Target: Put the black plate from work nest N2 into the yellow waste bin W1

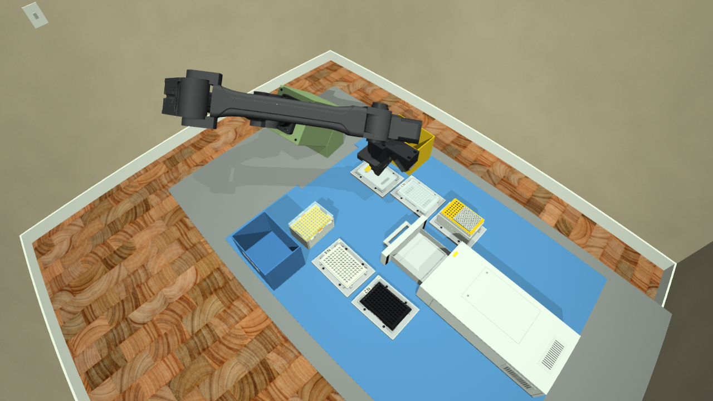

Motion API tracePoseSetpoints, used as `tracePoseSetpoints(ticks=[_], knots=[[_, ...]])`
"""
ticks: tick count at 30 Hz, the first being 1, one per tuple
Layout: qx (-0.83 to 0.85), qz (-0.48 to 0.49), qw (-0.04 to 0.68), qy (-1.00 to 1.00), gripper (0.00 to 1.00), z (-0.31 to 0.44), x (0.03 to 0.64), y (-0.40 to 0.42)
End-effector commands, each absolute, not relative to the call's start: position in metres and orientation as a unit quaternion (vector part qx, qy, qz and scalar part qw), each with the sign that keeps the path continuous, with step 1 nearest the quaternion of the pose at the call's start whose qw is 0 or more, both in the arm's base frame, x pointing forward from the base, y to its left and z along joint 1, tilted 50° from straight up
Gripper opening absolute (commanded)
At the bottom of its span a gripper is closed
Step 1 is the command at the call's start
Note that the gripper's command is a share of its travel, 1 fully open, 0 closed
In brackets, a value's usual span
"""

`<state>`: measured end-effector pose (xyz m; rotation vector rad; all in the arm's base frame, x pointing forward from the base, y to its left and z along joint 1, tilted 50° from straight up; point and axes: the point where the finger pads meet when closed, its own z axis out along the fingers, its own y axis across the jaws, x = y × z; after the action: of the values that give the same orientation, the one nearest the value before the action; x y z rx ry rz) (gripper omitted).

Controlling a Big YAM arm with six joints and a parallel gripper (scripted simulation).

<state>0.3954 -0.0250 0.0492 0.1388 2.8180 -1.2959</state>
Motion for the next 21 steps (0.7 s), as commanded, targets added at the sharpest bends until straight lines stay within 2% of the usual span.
tracePoseSetpoints(ticks=[1, 11, 12, 21], knots=[[0.091, -0.413, 0.045, 0.905, 0.0, 0.07, 0.412, -0.032], [0.073, -0.415, 0.036, 0.906, 0.0, 0.058, 0.404, -0.026], [0.075, -0.413, 0.041, 0.907, 1.0, 0.065, 0.417, -0.034], [0.076, -0.414, 0.041, 0.906, 1.0, 0.074, 0.434, -0.056]])
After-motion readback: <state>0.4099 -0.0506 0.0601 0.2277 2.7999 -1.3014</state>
